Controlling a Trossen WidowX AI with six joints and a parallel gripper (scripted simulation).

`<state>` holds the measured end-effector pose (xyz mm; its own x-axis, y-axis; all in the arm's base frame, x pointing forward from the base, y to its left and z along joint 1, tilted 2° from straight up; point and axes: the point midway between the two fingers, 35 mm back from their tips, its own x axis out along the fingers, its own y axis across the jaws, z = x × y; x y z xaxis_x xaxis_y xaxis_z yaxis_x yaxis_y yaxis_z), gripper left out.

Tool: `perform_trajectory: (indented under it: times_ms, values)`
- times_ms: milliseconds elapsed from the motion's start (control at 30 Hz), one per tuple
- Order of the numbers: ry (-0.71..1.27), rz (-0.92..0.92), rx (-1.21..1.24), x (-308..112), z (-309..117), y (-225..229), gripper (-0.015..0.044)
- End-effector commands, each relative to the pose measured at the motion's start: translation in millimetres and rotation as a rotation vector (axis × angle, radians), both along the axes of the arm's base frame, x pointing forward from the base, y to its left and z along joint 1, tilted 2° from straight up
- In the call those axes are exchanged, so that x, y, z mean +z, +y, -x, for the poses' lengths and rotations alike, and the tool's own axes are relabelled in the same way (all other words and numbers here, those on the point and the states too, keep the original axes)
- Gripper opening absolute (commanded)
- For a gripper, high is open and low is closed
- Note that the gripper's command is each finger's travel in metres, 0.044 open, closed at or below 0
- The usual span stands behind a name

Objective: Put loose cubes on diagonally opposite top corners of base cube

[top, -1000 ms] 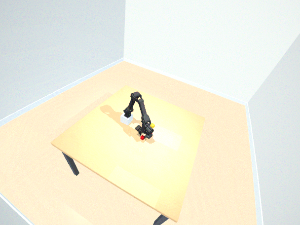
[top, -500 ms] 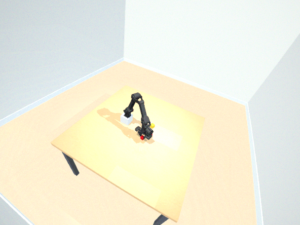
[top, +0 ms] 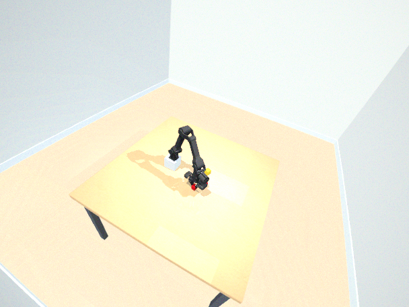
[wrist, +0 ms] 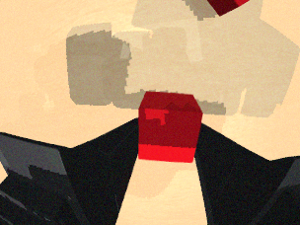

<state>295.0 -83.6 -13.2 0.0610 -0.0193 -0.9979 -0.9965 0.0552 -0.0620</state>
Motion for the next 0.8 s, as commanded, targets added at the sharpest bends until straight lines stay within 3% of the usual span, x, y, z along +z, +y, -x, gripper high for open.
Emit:
perform_trajectory:
  times_ms: [0,767]
  values:
    - [-0.015,-0.001,-0.012,15.0,-3.6,-0.6,0.0105]
    - [-0.008,-0.001,0.017,78.7,1.5,1.5,0.0105]
